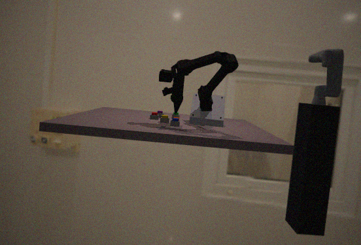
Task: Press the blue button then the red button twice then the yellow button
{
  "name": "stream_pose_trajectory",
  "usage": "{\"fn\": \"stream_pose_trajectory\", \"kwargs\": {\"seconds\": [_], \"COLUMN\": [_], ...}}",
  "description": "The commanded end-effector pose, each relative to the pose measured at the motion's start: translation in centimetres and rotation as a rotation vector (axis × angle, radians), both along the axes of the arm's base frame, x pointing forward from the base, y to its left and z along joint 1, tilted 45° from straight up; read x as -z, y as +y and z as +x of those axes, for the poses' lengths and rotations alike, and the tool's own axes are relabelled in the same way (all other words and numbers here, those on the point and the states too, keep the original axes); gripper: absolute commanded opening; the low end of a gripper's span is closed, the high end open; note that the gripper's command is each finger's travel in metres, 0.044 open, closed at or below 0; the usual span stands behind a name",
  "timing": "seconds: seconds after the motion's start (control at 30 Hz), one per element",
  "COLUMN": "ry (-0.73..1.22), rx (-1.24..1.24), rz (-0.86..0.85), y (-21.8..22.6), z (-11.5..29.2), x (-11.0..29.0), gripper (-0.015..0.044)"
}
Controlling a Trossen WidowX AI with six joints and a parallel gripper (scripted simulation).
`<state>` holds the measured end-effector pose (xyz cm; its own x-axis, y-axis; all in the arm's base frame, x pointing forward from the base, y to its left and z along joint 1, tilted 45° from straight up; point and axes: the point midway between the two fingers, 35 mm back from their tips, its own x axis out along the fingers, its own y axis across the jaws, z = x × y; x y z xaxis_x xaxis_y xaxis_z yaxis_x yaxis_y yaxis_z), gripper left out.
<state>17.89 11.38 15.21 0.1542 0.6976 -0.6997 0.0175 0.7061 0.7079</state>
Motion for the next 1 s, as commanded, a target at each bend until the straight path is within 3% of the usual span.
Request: {"fn": "stream_pose_trajectory", "kwargs": {"seconds": [0.0, 0.97], "ry": [0.008, 0.007], "rx": [0.004, 0.003], "rz": [-0.001, 0.001], "y": [0.2, 2.4], "z": [-0.1, 0.4], "x": [0.4, 2.7], "gripper": [0.0020, 0.0020]}}
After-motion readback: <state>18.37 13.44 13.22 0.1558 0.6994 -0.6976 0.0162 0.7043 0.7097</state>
